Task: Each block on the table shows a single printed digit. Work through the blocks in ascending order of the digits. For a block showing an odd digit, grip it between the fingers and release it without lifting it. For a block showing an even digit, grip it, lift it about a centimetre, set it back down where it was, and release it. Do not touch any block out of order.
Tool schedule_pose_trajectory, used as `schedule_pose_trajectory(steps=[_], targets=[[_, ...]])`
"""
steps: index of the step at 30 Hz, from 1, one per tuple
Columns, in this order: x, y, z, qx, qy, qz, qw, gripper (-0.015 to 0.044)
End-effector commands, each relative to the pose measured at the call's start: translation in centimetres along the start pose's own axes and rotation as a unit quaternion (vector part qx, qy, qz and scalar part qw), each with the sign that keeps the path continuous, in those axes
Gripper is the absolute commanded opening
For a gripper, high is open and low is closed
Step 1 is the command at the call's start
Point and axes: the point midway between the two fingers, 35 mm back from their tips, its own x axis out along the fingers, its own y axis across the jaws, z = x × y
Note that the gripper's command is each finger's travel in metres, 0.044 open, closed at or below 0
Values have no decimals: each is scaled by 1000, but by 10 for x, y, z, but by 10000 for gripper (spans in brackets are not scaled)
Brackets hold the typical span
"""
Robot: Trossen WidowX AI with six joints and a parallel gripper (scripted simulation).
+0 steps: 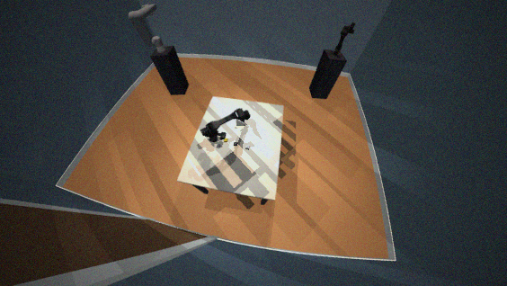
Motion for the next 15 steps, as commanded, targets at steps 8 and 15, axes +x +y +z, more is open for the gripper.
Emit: schedule_pose_trajectory(steps=[8, 15], targets=[[0, 39, -57, 0, 1, 3, 1000, 400], [1, 46, -68, 0, 2, 3, 1000, 400]])
